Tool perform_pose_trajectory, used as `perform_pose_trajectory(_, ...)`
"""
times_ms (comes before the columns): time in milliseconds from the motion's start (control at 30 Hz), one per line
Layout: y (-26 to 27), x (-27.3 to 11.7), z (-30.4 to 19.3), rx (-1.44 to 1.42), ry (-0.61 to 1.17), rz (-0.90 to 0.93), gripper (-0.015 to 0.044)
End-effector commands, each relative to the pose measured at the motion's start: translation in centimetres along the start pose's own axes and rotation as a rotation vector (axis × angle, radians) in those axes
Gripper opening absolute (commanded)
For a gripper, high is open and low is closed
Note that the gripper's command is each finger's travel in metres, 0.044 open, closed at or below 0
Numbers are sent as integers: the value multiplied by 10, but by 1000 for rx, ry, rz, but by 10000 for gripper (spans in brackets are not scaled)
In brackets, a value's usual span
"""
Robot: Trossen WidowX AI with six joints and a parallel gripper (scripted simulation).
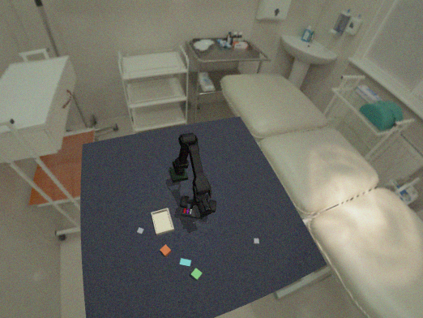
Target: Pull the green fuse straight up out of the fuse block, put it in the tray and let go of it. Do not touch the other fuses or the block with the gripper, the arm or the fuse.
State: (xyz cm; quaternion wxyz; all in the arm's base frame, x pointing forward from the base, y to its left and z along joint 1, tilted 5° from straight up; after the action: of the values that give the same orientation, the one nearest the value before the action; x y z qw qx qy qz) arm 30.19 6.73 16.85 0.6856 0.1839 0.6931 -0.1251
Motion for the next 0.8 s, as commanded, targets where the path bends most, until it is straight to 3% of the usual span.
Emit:
perform_pose_trajectory(0,0,-4,0,-3,-1,5,0)
perform_pose_trajectory(767,0,-27,0,-3,-2,5,0)
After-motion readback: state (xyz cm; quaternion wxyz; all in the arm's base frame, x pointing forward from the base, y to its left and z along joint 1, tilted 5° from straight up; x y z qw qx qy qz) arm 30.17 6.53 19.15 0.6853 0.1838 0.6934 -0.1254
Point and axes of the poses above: the point midway between the two fingers, 35 mm back from their tips, its own x axis out along the fingers, its own y axis across the jaws, z = x × y, the point moved 9 cm from there along -x, back along the fingers, and after that the axes turned 9 degrees about x, right-handed, at the moved point
